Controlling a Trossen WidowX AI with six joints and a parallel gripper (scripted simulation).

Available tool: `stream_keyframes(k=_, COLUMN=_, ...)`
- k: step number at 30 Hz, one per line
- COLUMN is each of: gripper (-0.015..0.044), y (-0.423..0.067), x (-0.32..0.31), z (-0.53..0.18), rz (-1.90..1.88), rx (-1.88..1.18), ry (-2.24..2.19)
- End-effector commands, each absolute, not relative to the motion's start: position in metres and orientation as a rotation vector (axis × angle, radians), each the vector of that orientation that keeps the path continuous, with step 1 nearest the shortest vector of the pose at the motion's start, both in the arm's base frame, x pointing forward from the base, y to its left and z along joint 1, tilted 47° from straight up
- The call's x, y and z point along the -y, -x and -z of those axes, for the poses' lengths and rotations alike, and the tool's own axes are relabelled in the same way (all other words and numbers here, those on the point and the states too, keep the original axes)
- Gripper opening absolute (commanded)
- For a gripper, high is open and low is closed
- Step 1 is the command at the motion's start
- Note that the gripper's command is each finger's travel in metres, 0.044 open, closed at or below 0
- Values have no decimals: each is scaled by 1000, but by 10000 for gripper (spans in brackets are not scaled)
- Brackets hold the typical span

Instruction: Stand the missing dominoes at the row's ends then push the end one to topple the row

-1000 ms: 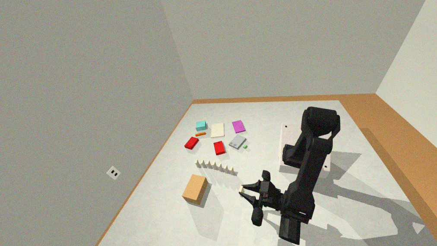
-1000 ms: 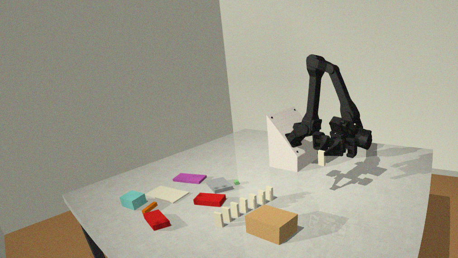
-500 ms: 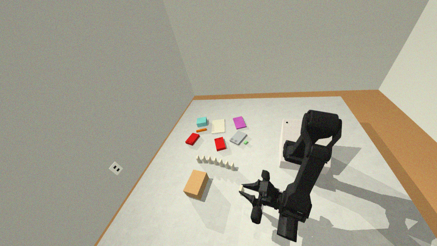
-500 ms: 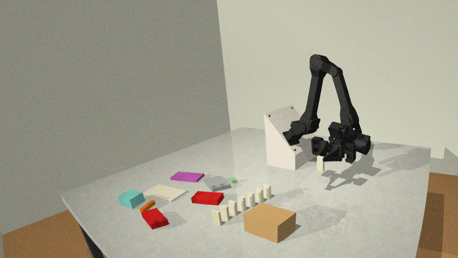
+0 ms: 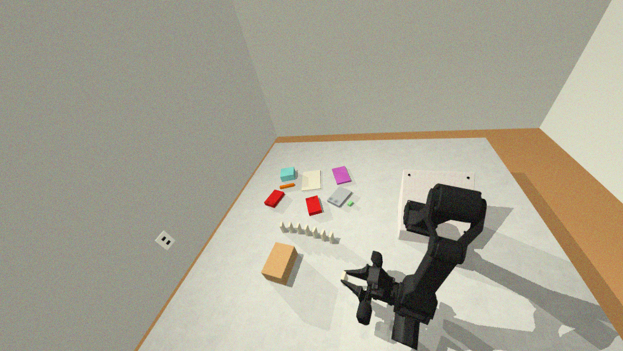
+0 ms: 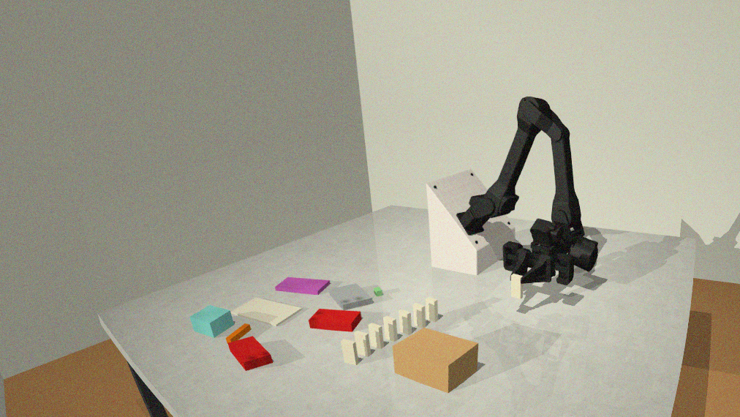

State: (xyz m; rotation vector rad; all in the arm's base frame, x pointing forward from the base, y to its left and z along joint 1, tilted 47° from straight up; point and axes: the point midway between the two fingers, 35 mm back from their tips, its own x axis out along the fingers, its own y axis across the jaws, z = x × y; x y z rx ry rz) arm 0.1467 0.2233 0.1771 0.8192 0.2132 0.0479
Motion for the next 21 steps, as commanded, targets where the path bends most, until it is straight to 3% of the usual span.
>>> stream_keyframes(k=1, gripper=107, y=-146, x=-232, z=-166, rz=-46, rx=-209, ry=-814)
stream_keyframes(k=21, gripper=107, y=-145, x=-249, z=-142, rz=-46, rx=-209, ry=-813)
